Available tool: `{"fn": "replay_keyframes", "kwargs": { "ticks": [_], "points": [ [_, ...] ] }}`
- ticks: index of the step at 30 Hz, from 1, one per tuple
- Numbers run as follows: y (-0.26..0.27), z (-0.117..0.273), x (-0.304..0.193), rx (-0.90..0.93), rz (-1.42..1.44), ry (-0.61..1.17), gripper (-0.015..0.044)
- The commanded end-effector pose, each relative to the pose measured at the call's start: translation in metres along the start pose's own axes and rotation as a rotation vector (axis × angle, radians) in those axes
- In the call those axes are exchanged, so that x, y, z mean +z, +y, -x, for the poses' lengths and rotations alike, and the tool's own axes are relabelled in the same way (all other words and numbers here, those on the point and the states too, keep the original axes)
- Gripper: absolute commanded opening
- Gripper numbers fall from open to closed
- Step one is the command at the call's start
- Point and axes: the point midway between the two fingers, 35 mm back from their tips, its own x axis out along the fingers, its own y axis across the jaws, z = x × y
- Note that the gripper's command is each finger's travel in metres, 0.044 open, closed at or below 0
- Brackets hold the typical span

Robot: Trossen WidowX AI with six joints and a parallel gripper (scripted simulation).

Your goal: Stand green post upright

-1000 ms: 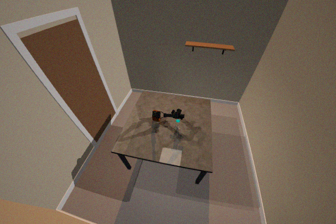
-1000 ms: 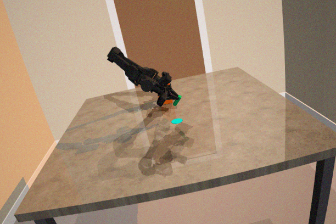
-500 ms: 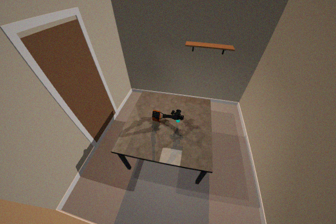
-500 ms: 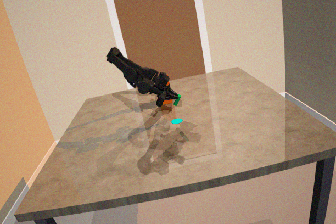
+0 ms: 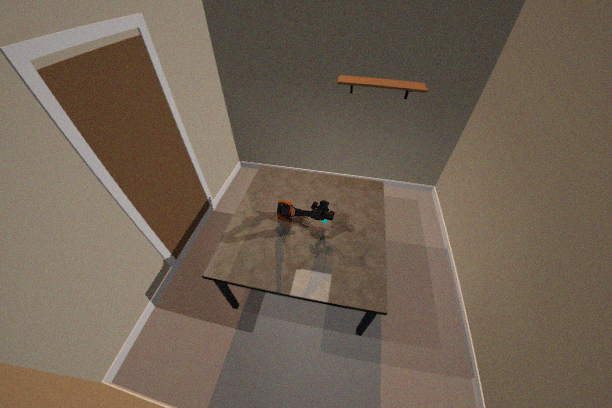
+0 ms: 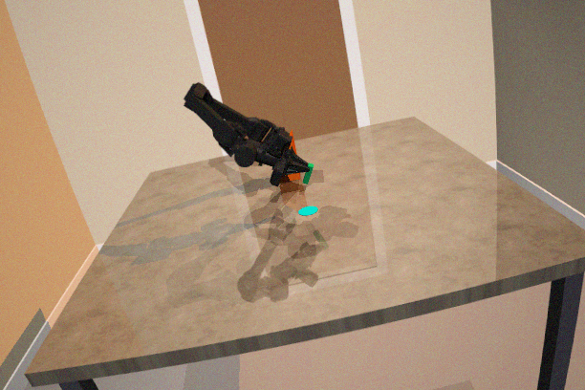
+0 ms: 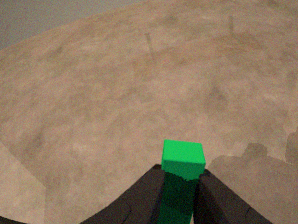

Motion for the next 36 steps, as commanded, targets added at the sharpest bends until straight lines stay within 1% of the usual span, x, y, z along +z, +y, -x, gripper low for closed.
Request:
{"fn": "replay_keyframes", "kwargs": {
  "ticks": [1,36],
  "points": [
    [0.002,0.001,0.000,-0.001,0.010,-0.025,0.0023],
    [0.000,0.018,0.001,-0.083,0.098,-0.256,0.0023]
  ]
}}
